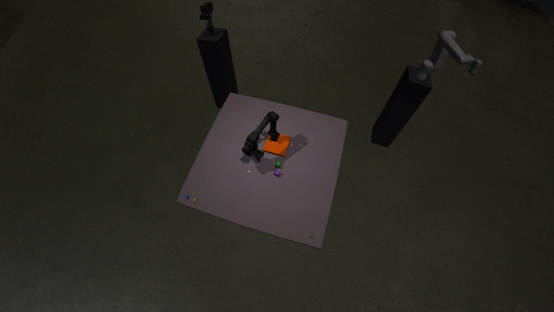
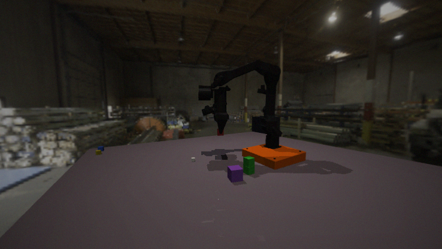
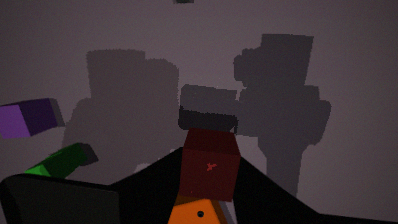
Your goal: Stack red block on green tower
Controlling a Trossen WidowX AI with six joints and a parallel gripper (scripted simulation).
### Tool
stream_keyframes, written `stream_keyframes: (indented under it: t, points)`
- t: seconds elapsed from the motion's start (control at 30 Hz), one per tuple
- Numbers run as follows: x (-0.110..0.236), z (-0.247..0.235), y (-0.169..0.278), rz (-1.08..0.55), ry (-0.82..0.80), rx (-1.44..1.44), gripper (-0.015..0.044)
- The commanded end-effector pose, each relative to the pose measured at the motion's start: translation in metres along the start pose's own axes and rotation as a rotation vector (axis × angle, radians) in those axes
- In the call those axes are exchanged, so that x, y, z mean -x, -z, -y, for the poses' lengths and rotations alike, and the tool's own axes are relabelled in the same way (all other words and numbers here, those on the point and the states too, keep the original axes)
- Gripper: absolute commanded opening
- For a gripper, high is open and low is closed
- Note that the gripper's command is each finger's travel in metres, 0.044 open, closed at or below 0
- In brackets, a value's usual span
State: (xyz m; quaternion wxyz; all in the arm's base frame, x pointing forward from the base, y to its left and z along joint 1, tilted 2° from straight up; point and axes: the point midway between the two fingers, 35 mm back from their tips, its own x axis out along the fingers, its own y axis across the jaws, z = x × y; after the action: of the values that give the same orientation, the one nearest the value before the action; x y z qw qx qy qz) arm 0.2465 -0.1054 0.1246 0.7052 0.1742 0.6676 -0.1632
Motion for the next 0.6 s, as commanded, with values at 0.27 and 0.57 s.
stream_keyframes:
  t: [0.27,0.57]
  points:
    - [0.007,-0.011,0.0,-0.002,-0.005,0.006,0.0]
    - [0.007,-0.052,0.007,-0.002,-0.007,0.005,0.0]
